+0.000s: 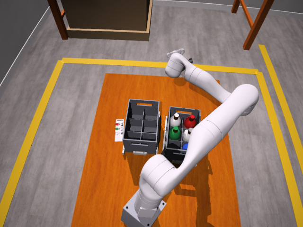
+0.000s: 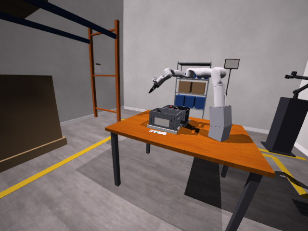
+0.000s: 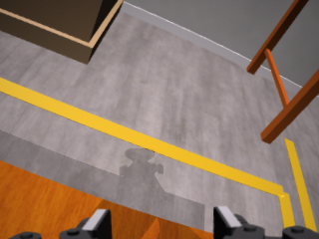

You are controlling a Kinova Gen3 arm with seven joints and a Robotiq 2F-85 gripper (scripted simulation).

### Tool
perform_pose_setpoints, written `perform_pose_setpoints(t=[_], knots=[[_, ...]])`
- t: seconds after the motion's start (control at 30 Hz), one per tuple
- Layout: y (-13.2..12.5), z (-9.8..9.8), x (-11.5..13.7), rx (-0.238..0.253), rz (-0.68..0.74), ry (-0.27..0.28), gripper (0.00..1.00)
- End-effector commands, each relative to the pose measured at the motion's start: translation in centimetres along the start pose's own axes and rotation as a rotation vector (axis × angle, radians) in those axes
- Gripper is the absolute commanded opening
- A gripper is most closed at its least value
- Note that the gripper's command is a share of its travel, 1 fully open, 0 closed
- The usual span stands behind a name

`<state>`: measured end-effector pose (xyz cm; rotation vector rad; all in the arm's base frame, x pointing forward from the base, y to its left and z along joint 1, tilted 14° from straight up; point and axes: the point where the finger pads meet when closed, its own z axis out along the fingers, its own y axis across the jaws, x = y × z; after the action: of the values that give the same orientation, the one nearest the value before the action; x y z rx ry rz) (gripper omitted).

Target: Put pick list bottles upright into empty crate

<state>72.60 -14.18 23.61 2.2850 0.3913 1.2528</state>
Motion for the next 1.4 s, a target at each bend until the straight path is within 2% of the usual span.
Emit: perform_pose_setpoints(t=[0.0,0.17,0.27,0.43,0.5,0.77,0.93,1.27,1.37], knots=[[0.7,-1.0,1.0,-0.001,0.000,0.000,0.67],[1.7,-2.6,2.5,-0.001,0.000,0.000,0.67],[1.4,-3.1,2.6,-0.011,0.030,-0.010,0.67],[-0.4,-3.0,4.3,0.039,-0.085,0.100,0.67],[-0.4,-3.0,4.3,0.039,-0.085,0.100,0.67],[-3.0,-2.9,6.9,0.044,-0.096,0.111,0.67],[-4.9,-3.3,8.4,0.094,-0.194,0.218,0.67],[-7.9,-4.0,10.8,0.094,-0.194,0.218,0.67],[-9.1,-4.4,11.7,0.129,-0.258,0.286,0.67]])
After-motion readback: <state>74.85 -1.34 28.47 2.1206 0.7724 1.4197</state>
